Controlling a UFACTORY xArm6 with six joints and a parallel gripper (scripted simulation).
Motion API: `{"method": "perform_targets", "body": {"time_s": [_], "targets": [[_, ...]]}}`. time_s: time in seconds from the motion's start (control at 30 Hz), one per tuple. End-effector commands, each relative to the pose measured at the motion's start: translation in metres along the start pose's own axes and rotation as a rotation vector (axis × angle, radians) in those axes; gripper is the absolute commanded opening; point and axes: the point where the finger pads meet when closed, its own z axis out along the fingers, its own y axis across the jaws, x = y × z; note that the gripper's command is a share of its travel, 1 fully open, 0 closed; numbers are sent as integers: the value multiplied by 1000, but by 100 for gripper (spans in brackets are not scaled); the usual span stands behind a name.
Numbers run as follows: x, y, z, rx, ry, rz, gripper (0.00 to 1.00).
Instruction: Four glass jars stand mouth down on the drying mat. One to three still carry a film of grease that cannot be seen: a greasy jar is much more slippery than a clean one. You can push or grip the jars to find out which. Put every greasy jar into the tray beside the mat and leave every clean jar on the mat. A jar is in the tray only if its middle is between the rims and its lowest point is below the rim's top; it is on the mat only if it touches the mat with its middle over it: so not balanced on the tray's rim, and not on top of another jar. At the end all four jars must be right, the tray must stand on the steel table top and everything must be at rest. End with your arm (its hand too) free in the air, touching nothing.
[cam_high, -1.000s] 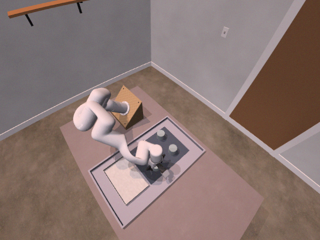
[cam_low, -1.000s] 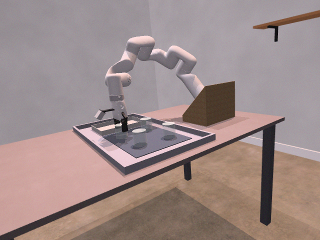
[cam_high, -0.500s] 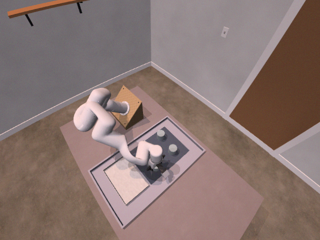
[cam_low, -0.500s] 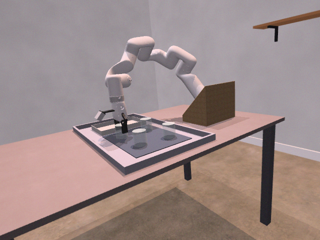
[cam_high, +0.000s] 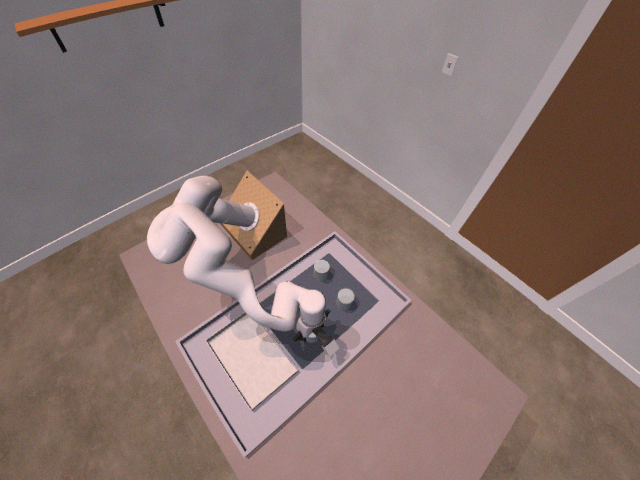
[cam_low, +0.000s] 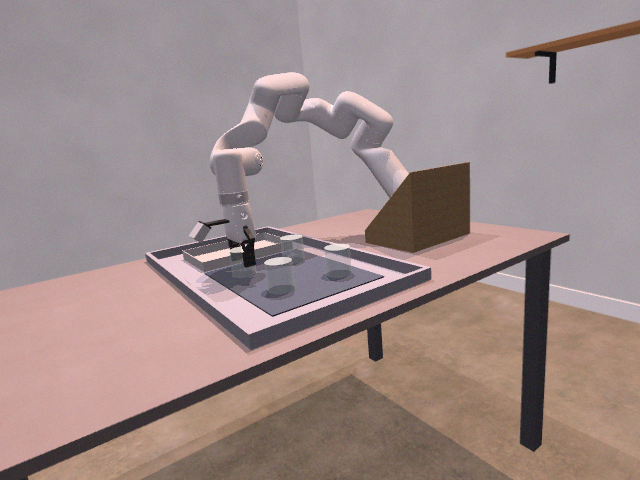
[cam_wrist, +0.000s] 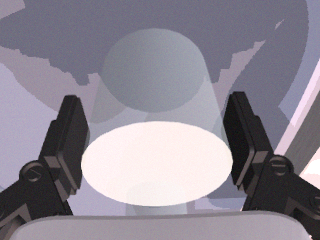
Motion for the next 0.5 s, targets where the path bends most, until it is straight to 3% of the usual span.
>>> {"method": "perform_targets", "body": {"time_s": [0.0, 0.47], "targets": [[1, 0, -2, 0, 4, 1, 88], [1, 0, -2, 0, 4, 1, 85]]}}
